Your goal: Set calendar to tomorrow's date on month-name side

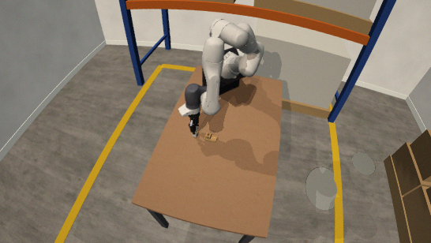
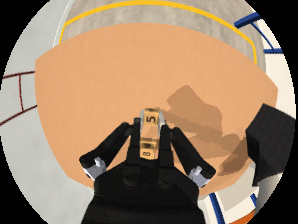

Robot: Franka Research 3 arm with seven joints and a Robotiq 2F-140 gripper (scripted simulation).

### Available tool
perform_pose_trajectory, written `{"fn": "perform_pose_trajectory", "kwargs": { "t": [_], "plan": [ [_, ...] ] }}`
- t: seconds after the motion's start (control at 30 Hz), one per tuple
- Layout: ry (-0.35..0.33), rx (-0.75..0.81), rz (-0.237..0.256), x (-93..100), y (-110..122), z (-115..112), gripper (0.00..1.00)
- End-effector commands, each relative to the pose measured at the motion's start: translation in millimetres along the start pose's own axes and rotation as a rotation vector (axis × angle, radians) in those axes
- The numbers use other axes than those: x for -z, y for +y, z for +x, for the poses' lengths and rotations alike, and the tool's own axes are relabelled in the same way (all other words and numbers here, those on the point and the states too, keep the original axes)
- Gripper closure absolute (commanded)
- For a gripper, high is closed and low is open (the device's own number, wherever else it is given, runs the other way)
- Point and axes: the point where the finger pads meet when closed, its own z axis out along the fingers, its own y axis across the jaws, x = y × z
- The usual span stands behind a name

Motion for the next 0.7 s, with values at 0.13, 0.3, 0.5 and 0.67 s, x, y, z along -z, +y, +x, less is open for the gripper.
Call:
{"fn": "perform_pose_trajectory", "kwargs": {
  "t": [0.13, 0.3, 0.5, 0.67],
  "plan": [
    [0.002, 0.004, 0.002, -0.1, -0.9, 1.0, 0.83],
    [0.002, 0.004, 0.002, -0.1, -0.9, 1.0, 0.83],
    [0.002, 0.004, 0.002, -0.2, -0.9, 1.0, 0.83],
    [0.002, 0.004, 0.002, -0.3, -0.9, 1.0, 0.83]
  ]
}}
